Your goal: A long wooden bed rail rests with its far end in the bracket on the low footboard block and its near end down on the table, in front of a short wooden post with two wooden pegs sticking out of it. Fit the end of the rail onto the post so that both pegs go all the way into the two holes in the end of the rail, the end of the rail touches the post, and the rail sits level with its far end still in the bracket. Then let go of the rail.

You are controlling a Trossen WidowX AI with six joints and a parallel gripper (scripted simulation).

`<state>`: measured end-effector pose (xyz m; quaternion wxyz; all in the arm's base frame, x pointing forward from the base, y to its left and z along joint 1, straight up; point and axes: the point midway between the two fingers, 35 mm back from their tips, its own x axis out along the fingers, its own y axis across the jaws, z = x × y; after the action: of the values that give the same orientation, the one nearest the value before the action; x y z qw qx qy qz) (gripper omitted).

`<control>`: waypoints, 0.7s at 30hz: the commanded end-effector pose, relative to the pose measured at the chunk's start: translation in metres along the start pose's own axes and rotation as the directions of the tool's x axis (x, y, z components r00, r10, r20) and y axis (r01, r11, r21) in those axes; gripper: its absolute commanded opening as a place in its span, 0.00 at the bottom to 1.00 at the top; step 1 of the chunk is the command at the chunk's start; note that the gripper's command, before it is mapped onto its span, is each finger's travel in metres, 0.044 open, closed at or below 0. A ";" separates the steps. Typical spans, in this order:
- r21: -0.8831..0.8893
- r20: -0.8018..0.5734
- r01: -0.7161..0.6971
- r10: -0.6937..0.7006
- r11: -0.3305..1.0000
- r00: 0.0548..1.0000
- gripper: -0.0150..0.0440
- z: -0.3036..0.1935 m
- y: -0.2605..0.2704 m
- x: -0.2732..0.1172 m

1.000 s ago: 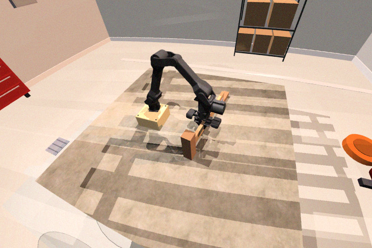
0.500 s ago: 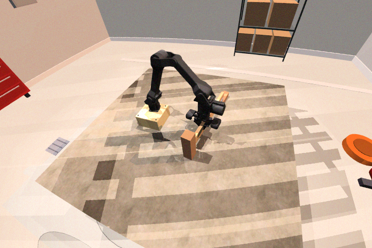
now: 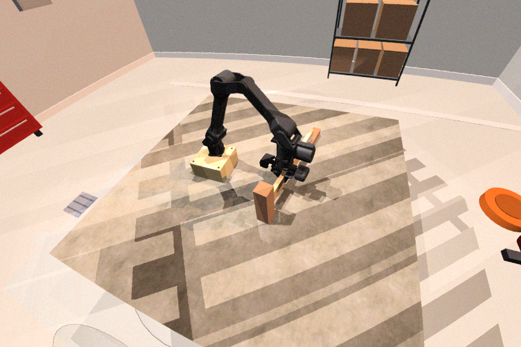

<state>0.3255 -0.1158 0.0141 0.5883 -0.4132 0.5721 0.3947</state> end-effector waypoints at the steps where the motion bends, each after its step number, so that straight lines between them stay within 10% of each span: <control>1: -0.003 -0.001 0.003 -0.003 1.000 1.000 0.25 -0.002 -0.001 -0.002; 21: -0.003 -0.001 0.003 -0.003 1.000 1.000 0.25 -0.008 -0.001 -0.002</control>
<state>0.3232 -0.1222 0.0151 0.5876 -0.4134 0.5728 0.3945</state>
